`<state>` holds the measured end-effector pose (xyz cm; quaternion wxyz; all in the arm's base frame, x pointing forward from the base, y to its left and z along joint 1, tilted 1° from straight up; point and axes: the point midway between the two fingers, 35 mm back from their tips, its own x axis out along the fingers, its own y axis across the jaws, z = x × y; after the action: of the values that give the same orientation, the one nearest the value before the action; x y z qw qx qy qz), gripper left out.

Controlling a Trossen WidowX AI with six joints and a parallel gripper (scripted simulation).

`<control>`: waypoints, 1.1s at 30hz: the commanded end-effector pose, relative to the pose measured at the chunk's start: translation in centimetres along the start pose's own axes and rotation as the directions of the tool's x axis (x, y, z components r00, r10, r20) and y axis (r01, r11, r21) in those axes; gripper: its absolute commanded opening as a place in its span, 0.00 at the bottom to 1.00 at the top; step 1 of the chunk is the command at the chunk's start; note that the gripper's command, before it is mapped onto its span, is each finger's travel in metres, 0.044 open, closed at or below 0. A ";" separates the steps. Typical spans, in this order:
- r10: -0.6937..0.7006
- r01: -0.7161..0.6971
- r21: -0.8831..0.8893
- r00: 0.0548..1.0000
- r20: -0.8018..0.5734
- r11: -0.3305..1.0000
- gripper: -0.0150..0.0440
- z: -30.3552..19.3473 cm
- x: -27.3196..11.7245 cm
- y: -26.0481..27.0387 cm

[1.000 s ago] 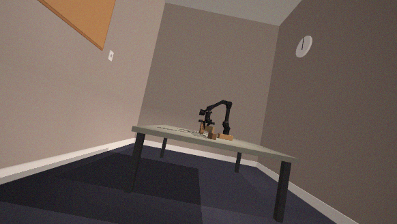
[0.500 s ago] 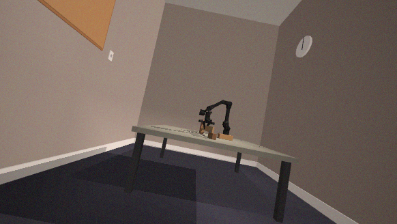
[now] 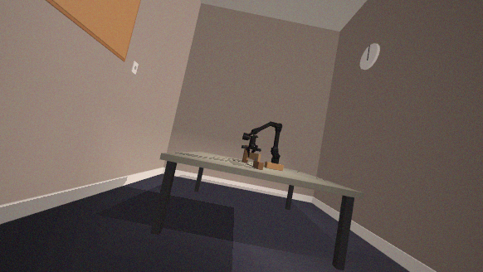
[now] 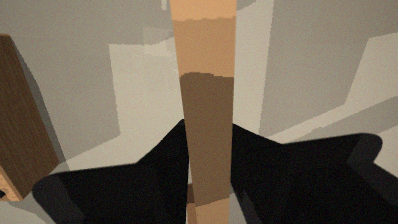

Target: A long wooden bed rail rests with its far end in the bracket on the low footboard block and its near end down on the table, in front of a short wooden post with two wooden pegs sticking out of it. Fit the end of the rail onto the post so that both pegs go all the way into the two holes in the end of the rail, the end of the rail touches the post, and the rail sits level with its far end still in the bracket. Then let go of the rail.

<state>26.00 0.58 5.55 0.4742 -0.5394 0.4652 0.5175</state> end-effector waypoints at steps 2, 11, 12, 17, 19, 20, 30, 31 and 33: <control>-0.006 0.006 -0.003 1.000 -0.001 1.000 0.25 -0.3 -0.2 -0.2; -0.006 0.006 -0.003 1.000 -0.001 1.000 0.25 -0.5 -0.3 -0.2; -0.006 0.006 -0.003 1.000 -0.001 1.000 0.25 -0.6 -0.3 -0.2; -0.006 0.006 -0.003 1.000 -0.001 1.000 0.25 -0.7 -0.2 -0.2; -0.006 0.006 -0.003 1.000 -0.001 1.000 0.25 -0.8 -0.2 -0.3; -0.006 0.006 -0.003 1.000 -0.001 1.000 0.25 -0.8 -0.2 -0.3; -0.006 0.006 -0.003 1.000 -0.002 1.000 0.25 -1.1 -0.1 -0.3; -0.006 0.006 -0.003 1.000 -0.002 1.000 0.25 -1.1 -0.1 -0.3; -0.006 0.006 -0.003 1.000 -0.002 1.000 0.25 -1.2 -0.1 -0.3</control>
<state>26.20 -0.36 5.56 0.4734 -0.5393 0.4651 0.5184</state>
